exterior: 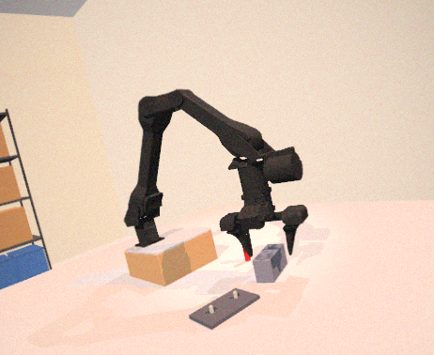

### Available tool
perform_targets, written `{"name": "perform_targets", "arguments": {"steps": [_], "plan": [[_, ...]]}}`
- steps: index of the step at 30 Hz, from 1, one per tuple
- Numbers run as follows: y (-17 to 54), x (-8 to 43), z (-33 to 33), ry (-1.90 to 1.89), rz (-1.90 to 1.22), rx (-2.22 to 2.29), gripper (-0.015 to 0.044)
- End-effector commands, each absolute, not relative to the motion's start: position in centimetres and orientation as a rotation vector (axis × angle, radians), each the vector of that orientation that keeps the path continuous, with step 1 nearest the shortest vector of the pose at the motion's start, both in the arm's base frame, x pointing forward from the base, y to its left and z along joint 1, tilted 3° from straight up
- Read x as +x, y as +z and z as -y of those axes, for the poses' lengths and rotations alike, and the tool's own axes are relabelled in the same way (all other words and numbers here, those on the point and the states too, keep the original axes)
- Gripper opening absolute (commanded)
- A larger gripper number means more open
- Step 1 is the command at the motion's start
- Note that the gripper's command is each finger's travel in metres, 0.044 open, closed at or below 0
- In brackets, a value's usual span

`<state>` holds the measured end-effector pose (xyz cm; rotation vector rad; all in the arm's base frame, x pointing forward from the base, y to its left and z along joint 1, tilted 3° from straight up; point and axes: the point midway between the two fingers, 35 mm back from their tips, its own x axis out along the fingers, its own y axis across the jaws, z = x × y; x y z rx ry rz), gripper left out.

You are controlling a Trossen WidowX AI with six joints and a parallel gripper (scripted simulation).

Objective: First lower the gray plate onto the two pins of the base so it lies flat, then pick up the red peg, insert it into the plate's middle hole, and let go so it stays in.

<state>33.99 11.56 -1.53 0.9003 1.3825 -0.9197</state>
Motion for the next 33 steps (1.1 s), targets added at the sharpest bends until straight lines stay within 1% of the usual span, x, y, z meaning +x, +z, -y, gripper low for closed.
{"name": "perform_targets", "arguments": {"steps": [1, 18, 31, 33], "plan": [[-2.7, 33.7, -11.6, -0.930, -1.393, 0.897, 0.0440], [-5.0, 33.6, -11.5, -0.930, -1.393, 0.898, 0.0440], [-5.0, 33.6, -11.5, -0.930, -1.393, 0.898, 0.0099], [-5.0, 33.6, -11.5, -0.930, -1.393, 0.898, 0.0085]]}}
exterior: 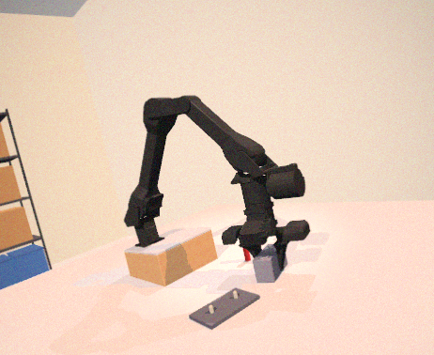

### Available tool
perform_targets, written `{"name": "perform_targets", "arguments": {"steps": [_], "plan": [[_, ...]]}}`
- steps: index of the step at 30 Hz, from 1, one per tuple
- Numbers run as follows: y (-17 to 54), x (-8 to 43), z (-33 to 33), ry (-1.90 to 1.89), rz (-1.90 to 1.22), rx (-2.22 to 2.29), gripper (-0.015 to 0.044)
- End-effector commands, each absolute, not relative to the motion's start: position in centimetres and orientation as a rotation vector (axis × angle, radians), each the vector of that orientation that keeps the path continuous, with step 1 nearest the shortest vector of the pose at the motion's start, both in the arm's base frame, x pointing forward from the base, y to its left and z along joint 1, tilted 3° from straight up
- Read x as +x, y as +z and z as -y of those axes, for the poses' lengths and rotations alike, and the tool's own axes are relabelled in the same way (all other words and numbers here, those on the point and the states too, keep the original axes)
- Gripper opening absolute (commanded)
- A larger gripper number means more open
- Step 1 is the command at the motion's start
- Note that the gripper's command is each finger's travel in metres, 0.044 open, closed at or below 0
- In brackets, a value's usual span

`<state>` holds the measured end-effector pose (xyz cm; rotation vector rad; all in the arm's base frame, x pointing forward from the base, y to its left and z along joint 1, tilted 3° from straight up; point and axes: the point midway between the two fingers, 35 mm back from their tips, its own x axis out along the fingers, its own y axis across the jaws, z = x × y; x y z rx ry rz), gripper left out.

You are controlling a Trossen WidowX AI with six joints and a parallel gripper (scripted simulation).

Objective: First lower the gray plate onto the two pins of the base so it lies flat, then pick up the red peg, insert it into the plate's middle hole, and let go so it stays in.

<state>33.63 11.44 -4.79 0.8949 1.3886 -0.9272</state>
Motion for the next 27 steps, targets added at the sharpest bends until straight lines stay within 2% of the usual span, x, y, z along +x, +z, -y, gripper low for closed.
{"name": "perform_targets", "arguments": {"steps": [1, 8, 10, 27], "plan": [[-5.0, 33.6, -11.5, -0.930, -1.393, 0.898, 0.0079], [-5.0, 33.6, -11.5, -0.930, -1.393, 0.898, 0.0032], [-4.9, 33.6, -11.5, -0.930, -1.393, 0.898, 0.0000], [0.1, 34.0, -11.6, -0.930, -1.392, 0.898, 0.0000]]}}
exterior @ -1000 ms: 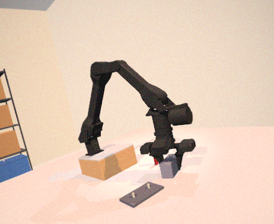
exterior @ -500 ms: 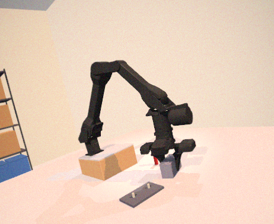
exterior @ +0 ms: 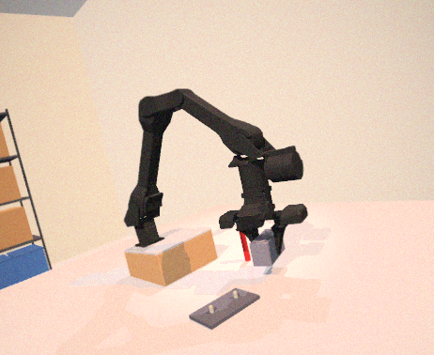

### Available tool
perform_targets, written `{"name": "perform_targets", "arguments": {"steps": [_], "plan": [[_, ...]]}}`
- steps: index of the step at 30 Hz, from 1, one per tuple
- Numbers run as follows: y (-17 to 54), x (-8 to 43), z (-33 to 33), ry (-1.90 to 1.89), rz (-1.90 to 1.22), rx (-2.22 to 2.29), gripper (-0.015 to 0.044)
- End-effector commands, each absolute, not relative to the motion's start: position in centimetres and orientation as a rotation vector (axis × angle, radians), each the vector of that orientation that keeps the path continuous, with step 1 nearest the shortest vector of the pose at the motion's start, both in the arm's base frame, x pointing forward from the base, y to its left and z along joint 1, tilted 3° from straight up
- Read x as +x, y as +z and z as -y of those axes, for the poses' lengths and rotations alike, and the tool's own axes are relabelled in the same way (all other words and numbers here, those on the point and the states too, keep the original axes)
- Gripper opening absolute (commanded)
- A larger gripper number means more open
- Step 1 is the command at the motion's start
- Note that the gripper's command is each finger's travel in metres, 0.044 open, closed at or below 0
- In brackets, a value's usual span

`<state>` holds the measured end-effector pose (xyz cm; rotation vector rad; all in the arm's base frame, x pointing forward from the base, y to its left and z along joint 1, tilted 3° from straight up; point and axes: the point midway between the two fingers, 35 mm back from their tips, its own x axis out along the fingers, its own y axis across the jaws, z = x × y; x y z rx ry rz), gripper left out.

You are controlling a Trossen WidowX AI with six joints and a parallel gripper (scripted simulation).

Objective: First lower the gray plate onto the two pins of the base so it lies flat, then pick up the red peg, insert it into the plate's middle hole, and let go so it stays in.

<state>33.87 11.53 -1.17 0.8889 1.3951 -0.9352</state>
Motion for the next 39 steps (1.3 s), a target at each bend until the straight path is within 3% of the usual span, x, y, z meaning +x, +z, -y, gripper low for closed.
{"name": "perform_targets", "arguments": {"steps": [1, 26, 39], "plan": [[0.4, 34.0, -11.6, -0.930, -1.392, 0.898, 0.0000], [8.4, 33.0, -11.3, -0.931, -1.393, 0.898, 0.0000], [7.4, 34.0, -9.0, -0.977, -1.369, 0.943, 0.0000]]}}
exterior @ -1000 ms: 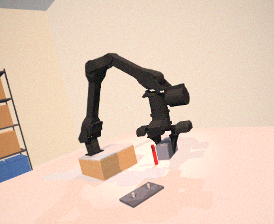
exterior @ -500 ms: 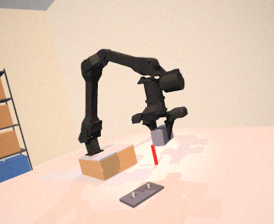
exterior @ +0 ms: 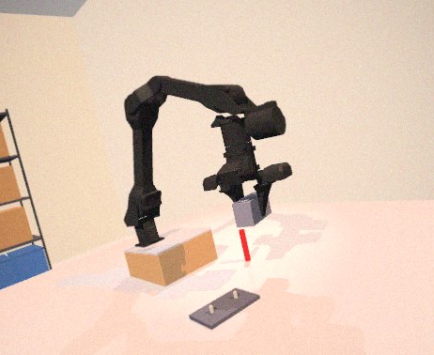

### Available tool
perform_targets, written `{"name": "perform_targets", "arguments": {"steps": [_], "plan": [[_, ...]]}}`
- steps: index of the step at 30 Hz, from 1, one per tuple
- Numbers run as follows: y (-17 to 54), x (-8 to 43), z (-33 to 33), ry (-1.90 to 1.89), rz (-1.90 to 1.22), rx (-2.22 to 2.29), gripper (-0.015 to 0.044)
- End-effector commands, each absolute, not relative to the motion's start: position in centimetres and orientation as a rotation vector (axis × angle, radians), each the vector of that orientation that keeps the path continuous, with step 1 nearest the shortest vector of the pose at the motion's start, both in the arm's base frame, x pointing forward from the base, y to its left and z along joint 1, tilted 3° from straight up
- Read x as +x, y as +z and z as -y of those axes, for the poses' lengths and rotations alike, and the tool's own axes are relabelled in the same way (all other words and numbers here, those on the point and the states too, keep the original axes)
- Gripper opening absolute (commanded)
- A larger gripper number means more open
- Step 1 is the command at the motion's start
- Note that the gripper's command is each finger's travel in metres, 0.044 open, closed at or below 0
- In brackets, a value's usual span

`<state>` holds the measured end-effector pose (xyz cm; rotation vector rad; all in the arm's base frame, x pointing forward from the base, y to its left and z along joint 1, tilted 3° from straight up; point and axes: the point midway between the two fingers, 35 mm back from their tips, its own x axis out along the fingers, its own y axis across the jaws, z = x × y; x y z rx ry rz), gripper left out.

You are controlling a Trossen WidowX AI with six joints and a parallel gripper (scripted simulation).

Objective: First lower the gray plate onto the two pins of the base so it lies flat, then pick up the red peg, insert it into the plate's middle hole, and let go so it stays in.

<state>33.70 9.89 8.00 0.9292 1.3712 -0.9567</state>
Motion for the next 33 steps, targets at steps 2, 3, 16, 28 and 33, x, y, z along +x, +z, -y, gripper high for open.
{"name": "perform_targets", "arguments": {"steps": [2, 3, 16, 28, 33], "plan": [[7.1, 34.2, -8.4, -0.988, -1.363, 0.953, 0.0000], [6.9, 34.3, -8.2, -0.994, -1.360, 0.958, 0.0000], [5.0, 35.4, -4.5, -1.065, -1.320, 1.026, 0.0000], [3.3, 36.0, -1.0, -1.131, -1.281, 1.087, 0.0000], [2.6, 36.1, 0.5, -1.159, -1.265, 1.113, 0.0000]]}}
